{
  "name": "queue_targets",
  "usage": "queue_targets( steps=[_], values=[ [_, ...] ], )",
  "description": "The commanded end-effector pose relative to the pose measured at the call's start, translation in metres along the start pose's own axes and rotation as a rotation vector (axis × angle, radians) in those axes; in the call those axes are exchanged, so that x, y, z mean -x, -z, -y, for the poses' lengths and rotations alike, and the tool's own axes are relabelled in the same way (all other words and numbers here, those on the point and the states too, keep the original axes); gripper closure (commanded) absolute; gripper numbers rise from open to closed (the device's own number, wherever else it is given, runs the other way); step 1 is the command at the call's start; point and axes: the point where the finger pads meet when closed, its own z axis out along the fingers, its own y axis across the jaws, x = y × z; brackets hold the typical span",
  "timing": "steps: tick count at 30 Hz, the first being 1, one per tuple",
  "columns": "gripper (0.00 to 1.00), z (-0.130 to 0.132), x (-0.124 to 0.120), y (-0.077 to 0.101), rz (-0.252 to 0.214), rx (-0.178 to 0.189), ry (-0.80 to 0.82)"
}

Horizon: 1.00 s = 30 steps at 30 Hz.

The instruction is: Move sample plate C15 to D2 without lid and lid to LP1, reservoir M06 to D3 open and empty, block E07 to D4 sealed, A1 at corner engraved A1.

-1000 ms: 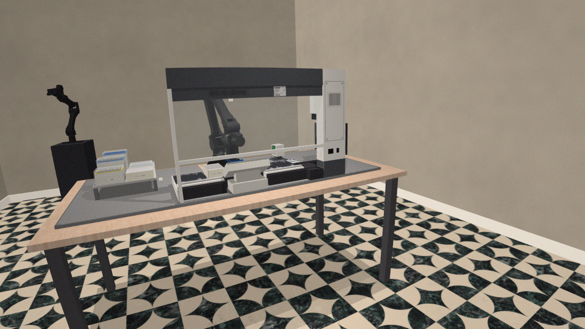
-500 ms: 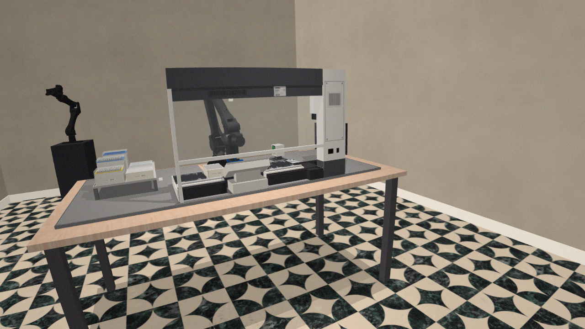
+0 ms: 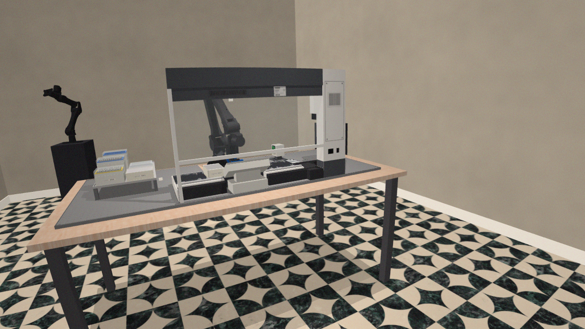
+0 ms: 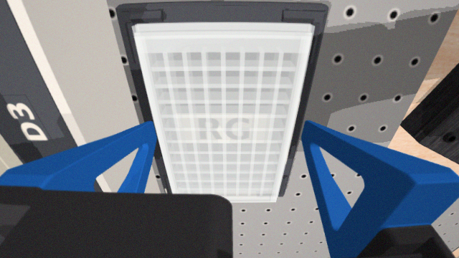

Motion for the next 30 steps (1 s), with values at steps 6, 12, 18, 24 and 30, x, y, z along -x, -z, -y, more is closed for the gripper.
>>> queue_targets(
  steps=[6, 12, 18, 24, 30],
  values=[
    [0.00, -0.025, 0.000, 0.024, -0.008, 0.055, -0.015],
    [0.00, -0.021, -0.002, 0.032, -0.008, 0.048, -0.015],
    [0.00, -0.018, -0.002, 0.038, -0.007, 0.044, -0.009],
    [0.00, -0.024, -0.005, 0.053, -0.011, 0.059, -0.004],
    [0.00, -0.023, -0.005, 0.064, -0.011, 0.060, -0.003]
  ],
)
